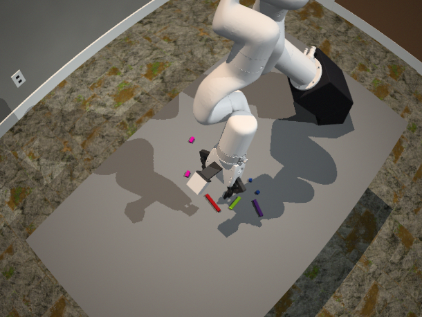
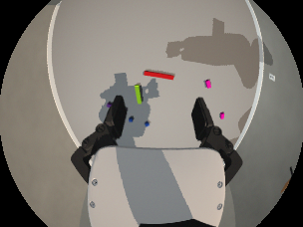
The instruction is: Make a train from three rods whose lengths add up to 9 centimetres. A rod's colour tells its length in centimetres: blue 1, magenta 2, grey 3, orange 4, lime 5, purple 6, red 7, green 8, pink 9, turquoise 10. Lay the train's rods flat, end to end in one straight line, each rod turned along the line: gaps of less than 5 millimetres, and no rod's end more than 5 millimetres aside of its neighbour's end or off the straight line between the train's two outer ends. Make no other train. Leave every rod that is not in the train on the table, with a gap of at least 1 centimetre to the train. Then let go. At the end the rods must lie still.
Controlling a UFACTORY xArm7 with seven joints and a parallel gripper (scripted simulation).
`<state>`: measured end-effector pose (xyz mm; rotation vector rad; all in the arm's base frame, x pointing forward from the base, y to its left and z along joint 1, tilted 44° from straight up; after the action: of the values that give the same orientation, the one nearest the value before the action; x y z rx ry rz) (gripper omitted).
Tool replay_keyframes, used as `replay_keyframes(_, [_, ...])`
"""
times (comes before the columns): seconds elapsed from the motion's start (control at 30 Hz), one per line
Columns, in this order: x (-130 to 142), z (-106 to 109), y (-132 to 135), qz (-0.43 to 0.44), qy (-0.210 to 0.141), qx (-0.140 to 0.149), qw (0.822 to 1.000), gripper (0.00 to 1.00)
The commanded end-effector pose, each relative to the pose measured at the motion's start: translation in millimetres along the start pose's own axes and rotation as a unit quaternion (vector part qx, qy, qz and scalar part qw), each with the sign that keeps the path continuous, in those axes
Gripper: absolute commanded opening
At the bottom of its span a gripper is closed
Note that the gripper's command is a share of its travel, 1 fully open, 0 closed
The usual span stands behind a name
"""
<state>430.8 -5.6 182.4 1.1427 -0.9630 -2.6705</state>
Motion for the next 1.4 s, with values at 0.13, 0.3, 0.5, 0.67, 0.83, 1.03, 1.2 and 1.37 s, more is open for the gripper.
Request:
replay_keyframes(0.13, [20, -6, -7, 0.006, -0.012, -0.007, 1.000, 1.00])
replay_keyframes(0.3, [20, -6, -7, 0.006, -0.012, -0.007, 1.000, 1.00])
replay_keyframes(0.5, [40, -11, -12, 0.011, -0.027, -0.013, 0.999, 1.00])
replay_keyframes(0.67, [40, -11, -12, 0.011, -0.027, -0.013, 0.999, 1.00])
replay_keyframes(0.83, [78, -18, -20, 0.016, -0.059, -0.023, 0.998, 1.00])
replay_keyframes(1.03, [78, -18, -20, 0.016, -0.059, -0.023, 0.998, 1.00])
replay_keyframes(1.2, [78, -18, -20, 0.016, -0.059, -0.023, 0.998, 1.00])
replay_keyframes(1.37, [96, -21, -22, 0.018, -0.074, -0.027, 0.997, 1.00])
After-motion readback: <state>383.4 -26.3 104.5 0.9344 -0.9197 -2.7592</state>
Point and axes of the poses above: the point where the finger pads meet when closed, its own z axis back along the fingers, its own y axis across the jaws, x = y × z, the point moved 1 cm from there along z, back along the fingers, and after that the axes turned 11 degrees about z, right-handed, at the moved point
